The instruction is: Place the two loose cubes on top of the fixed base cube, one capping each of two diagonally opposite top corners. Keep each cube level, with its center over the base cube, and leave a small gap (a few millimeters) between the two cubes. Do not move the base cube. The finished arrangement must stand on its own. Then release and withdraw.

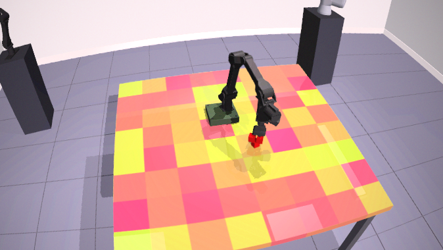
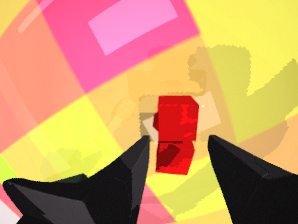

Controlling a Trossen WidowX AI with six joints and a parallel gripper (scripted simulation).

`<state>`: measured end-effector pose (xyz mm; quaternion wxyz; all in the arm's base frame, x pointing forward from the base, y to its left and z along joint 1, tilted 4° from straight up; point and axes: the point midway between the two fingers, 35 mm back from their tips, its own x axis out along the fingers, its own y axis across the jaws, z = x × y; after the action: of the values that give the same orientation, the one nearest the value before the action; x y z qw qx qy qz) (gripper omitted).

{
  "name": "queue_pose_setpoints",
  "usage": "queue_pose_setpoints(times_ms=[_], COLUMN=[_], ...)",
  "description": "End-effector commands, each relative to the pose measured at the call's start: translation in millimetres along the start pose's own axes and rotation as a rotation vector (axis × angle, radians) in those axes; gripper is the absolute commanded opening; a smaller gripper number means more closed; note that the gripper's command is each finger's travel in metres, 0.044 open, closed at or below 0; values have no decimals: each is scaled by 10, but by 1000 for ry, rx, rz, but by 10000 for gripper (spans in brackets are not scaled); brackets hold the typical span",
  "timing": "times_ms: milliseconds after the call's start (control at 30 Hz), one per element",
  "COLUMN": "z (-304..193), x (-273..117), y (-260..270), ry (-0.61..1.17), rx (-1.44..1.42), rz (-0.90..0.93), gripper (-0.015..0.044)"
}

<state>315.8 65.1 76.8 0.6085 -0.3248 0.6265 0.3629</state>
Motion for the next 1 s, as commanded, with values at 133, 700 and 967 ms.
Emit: queue_pose_setpoints(times_ms=[133,700,967], z=[9,7,4], x=[-138,-309,-385], y=[-10,-5,-1], ry=[-5,-3,-2], rx=[-4,-2,0], rz=[-5,-4,-2], gripper=[205,257,400])
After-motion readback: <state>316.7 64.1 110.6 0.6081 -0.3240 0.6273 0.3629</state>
